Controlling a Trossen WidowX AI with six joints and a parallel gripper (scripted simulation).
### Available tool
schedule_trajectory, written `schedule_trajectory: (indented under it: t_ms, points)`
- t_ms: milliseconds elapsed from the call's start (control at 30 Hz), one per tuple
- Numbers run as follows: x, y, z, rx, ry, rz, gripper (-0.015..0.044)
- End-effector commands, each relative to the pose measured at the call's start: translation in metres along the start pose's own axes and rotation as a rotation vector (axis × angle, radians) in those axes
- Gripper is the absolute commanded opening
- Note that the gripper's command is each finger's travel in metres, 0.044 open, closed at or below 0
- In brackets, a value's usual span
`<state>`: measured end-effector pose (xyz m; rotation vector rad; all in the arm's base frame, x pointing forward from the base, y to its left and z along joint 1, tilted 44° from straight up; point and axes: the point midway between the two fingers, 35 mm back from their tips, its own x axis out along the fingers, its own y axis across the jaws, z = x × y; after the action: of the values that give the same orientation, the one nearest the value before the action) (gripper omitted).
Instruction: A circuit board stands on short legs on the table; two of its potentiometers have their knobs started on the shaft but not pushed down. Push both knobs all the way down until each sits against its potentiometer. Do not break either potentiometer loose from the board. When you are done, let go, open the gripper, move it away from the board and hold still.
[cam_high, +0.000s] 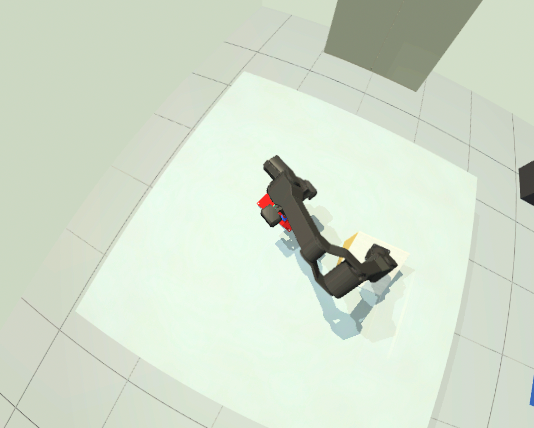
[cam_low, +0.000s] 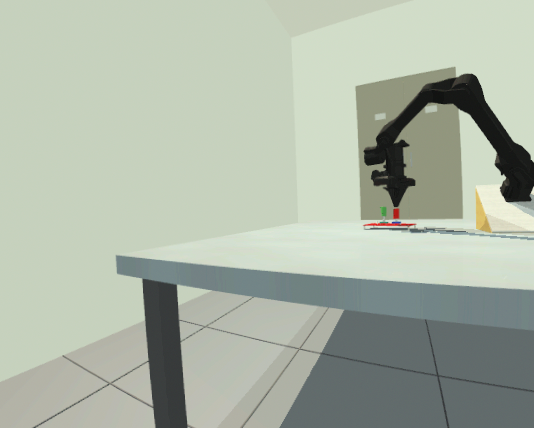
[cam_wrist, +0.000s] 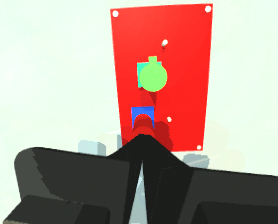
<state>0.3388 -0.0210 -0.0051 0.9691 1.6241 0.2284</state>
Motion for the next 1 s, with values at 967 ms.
schedule_trajectory:
  t_ms: [967]
  points:
    - [0.0055,0.0005,-0.0005,0.007,0.002,0.007,0.0]
